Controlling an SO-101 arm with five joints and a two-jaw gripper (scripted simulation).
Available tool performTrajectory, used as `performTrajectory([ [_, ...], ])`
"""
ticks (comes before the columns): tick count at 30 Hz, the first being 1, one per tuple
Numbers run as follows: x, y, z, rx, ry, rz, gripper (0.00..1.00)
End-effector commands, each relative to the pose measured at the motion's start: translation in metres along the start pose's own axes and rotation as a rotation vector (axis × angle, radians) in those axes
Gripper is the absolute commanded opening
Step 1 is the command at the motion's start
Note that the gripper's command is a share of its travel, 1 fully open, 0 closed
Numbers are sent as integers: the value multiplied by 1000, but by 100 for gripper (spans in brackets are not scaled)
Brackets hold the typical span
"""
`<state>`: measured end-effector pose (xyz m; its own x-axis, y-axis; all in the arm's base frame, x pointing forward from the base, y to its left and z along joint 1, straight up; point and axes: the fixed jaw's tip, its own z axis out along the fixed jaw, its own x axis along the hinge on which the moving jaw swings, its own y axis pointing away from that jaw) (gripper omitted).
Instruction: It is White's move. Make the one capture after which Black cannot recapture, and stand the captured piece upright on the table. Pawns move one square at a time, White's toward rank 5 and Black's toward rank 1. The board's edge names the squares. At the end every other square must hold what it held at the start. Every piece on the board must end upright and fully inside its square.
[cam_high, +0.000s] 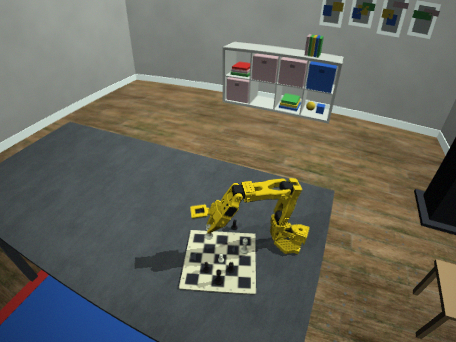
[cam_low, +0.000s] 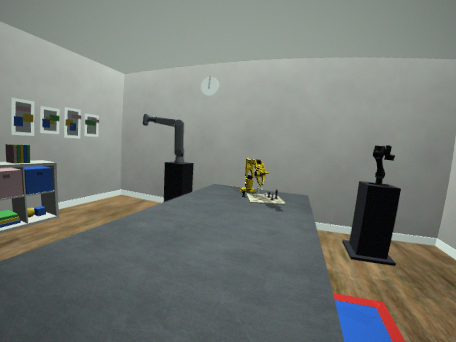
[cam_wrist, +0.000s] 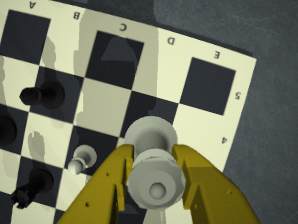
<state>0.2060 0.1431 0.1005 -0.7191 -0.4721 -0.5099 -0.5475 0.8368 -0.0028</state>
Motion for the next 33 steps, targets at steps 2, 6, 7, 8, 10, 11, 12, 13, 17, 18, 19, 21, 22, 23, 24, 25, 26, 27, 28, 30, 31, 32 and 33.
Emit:
performTrajectory([
  [2,-4,-2,-6,4,-16,1,0],
  [6,-4,-2,-6,4,-16,1,0],
  [7,-5,-3,-5,5,-16,2,0],
  [8,-7,-3,-4,6,-16,4,0],
  [10,-7,-3,-4,6,-16,4,0],
  [11,-8,-4,-3,7,-16,6,0],
  [12,-11,-5,-2,9,-16,9,0],
  [13,-14,-6,-1,11,-17,12,0],
  [17,-26,-11,6,19,-18,27,0],
  [18,-29,-12,8,21,-19,29,0],
  [19,-32,-13,9,22,-19,32,0],
  [21,-35,-14,11,24,-19,35,0],
  [22,-35,-14,11,25,-19,36,0],
  [23,-36,-14,11,25,-19,36,0],
  [24,-36,-14,11,25,-19,36,0],
  [25,-36,-14,11,25,-19,36,0],
  [26,-36,-14,11,25,-19,36,0],
  [27,-36,-14,11,25,-19,36,0],
  [28,-36,-14,11,25,-19,36,0],
  [30,-36,-14,11,25,-19,36,0],
  [31,-36,-14,11,25,-19,36,0],
  [32,-36,-14,11,25,-19,36,0],
  [33,-36,-14,11,25,-19,36,0],
])
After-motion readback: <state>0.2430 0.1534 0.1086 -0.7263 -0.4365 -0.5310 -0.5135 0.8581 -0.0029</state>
